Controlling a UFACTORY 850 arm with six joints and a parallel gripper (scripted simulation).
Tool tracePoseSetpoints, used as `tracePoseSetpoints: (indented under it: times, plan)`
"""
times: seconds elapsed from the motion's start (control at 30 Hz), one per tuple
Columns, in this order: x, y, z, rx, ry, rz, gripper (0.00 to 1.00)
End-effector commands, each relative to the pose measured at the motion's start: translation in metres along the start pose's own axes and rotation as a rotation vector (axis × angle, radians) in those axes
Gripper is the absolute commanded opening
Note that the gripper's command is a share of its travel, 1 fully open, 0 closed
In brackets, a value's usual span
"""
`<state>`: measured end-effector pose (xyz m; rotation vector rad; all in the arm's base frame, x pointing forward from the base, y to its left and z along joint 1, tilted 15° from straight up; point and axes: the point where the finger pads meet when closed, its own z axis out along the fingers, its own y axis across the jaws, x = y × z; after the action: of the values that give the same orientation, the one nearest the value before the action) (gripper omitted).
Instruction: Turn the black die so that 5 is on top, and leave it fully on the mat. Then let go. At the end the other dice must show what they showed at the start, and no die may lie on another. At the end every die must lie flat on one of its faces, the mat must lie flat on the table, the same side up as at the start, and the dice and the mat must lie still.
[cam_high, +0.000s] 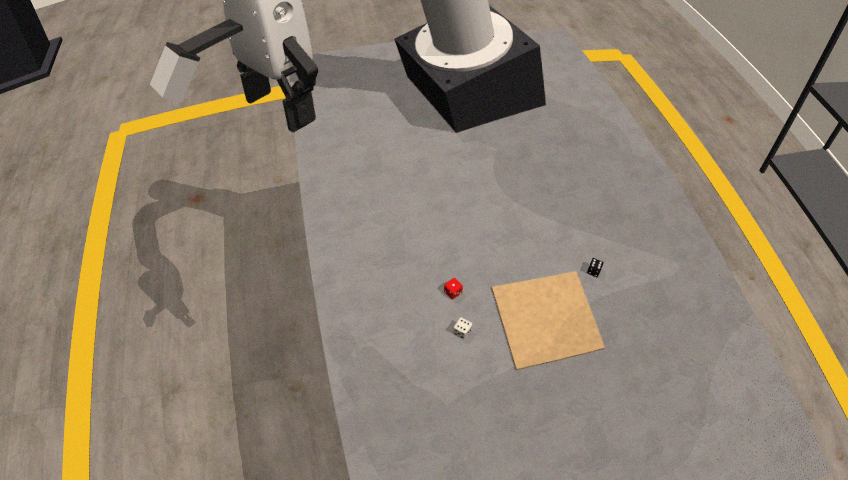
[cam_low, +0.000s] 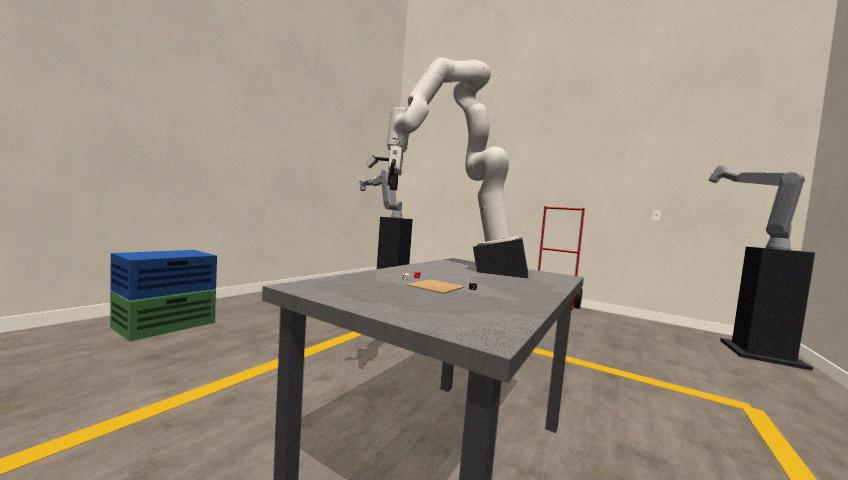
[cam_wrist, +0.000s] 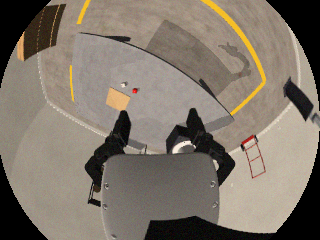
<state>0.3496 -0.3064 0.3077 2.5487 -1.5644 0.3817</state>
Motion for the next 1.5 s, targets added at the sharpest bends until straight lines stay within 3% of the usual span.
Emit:
tracePoseSetpoints:
  times: [0.0, 0.13, 0.2, 0.23, 0.27, 0.33, 0.37, 0.43, 0.47, 0.6, 0.63, 0.7, 0.73, 0.8, 0.83, 0.9, 0.93, 1.03, 1.47]
  plan:
    - [0.001, 0.000, -0.001, 0.001, 0.002, 0.000, 1.00]
    - [0.002, -0.011, 0.009, -0.008, -0.004, -0.011, 1.00]
    - [0.003, -0.039, 0.037, -0.031, -0.016, -0.043, 1.00]
    - [0.003, -0.039, 0.037, -0.031, -0.016, -0.043, 1.00]
    - [0.001, -0.061, 0.058, -0.045, -0.022, -0.067, 1.00]
    - [0.001, -0.061, 0.058, -0.045, -0.022, -0.067, 1.00]
    - [-0.003, -0.085, 0.081, -0.058, -0.029, -0.095, 1.00]
    - [-0.003, -0.085, 0.081, -0.058, -0.029, -0.095, 1.00]
    - [-0.011, -0.108, 0.104, -0.071, -0.034, -0.125, 1.00]
    - [-0.011, -0.111, 0.107, -0.071, -0.034, -0.125, 1.00]
    - [-0.023, -0.136, 0.133, -0.081, -0.038, -0.156, 1.00]
    - [-0.023, -0.136, 0.133, -0.081, -0.038, -0.156, 1.00]
    - [-0.035, -0.157, 0.155, -0.088, -0.042, -0.184, 1.00]
    - [-0.035, -0.158, 0.156, -0.088, -0.042, -0.184, 1.00]
    - [-0.047, -0.176, 0.176, -0.093, -0.045, -0.207, 1.00]
    - [-0.047, -0.176, 0.176, -0.093, -0.045, -0.207, 1.00]
    - [-0.058, -0.188, 0.191, -0.096, -0.047, -0.224, 1.00]
    - [-0.067, -0.199, 0.203, -0.098, -0.049, -0.239, 1.00]
    - [-0.067, -0.199, 0.204, -0.098, -0.049, -0.240, 1.00]
